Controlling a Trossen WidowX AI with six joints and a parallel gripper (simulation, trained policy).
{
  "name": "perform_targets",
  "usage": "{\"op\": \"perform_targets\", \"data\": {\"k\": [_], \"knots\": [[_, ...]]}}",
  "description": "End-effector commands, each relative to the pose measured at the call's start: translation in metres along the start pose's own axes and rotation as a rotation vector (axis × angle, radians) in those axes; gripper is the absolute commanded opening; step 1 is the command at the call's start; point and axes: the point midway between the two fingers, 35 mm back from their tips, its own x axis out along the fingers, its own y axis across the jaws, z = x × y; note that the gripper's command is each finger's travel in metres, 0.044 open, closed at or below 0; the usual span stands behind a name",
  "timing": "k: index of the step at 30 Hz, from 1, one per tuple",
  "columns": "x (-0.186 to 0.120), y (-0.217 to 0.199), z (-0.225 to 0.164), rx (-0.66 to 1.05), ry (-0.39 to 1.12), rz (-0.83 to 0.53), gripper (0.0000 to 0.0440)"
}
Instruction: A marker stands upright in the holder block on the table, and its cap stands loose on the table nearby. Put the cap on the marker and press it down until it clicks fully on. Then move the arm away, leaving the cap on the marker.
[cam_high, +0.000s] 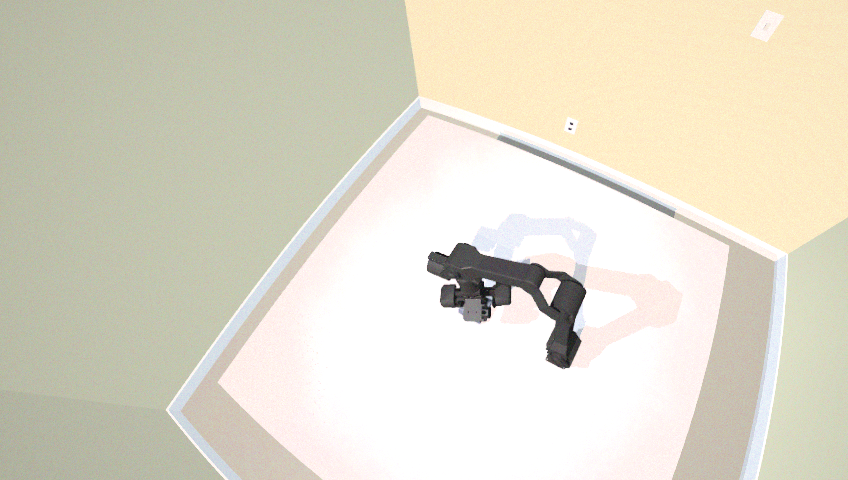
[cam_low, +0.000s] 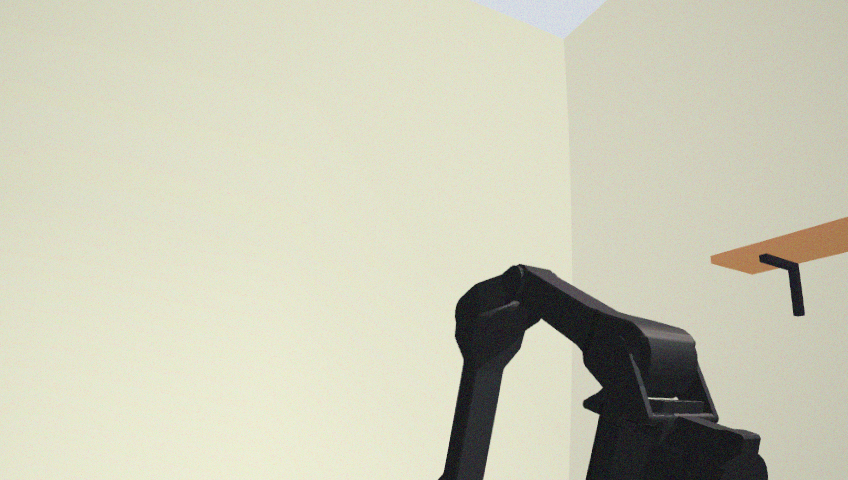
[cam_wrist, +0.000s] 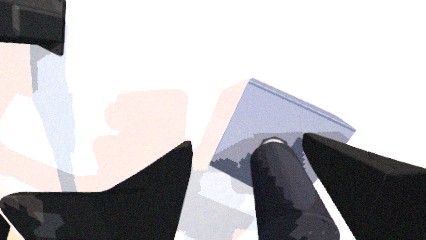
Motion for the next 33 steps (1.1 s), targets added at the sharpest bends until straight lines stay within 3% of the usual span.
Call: {"op": "perform_targets", "data": {"k": [1, 18, 24, 33], "knots": [[-0.002, 0.003, 0.0, -0.024, 0.016, 0.01, 0.0429], [-0.048, 0.012, 0.0, -0.103, 0.027, -0.034, 0.0427], [-0.058, 0.013, -0.002, -0.124, 0.037, -0.046, 0.0292], [-0.045, 0.006, 0.001, -0.154, 0.037, -0.074, 0.0148]]}}
